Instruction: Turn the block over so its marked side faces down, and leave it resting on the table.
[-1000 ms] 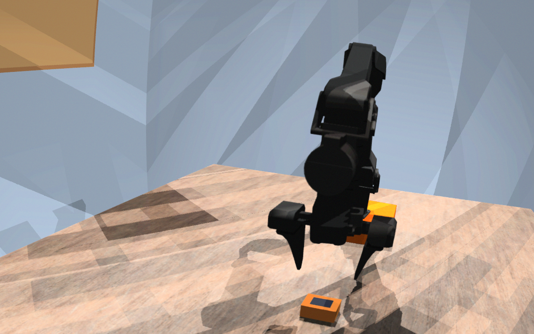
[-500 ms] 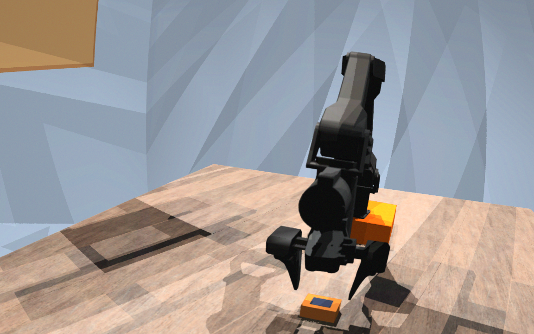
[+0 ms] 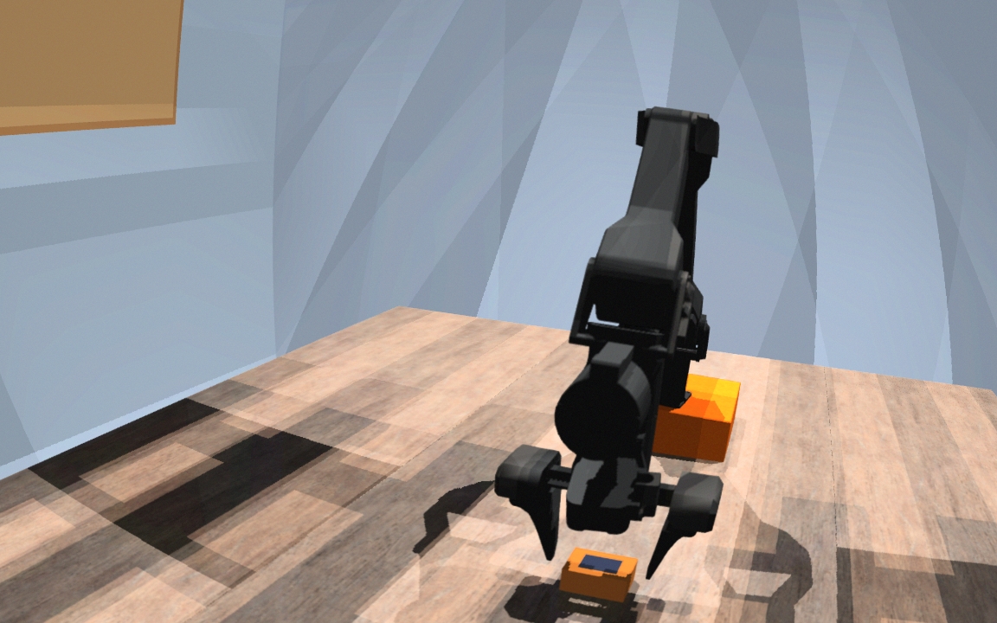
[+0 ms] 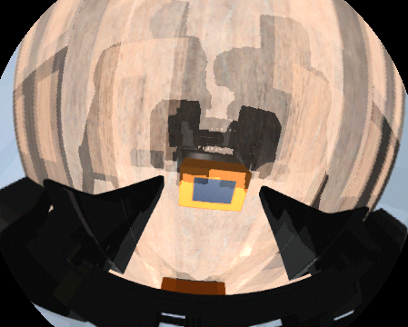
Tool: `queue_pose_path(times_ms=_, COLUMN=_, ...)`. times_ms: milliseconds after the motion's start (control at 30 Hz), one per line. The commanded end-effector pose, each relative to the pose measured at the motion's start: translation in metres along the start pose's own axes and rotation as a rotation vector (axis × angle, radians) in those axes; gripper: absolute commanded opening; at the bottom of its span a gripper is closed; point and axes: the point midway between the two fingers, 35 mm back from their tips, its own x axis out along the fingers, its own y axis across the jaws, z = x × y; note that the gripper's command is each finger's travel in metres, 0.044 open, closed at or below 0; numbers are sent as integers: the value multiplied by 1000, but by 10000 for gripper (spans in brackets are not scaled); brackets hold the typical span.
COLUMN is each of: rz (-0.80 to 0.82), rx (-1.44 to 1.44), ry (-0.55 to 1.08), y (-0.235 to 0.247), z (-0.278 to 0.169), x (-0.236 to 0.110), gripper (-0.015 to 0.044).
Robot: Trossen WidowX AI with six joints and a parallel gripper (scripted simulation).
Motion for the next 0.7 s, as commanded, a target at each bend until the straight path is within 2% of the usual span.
queue_pose_path(times_ms=0, rz=4, rx=6, ry=7, y=1, z=-3, x=8, gripper=440)
queue_pose_path(times_ms=167, rz=4, rx=6, ry=7, y=1, z=-3, x=14, gripper=440)
queue_pose_path(times_ms=367, rz=4, rx=6, ry=7, y=1, z=-3, x=14, gripper=282)
queue_pose_path(times_ms=667, rz=4, rx=6, ry=7, y=1, z=-3, x=14, gripper=222)
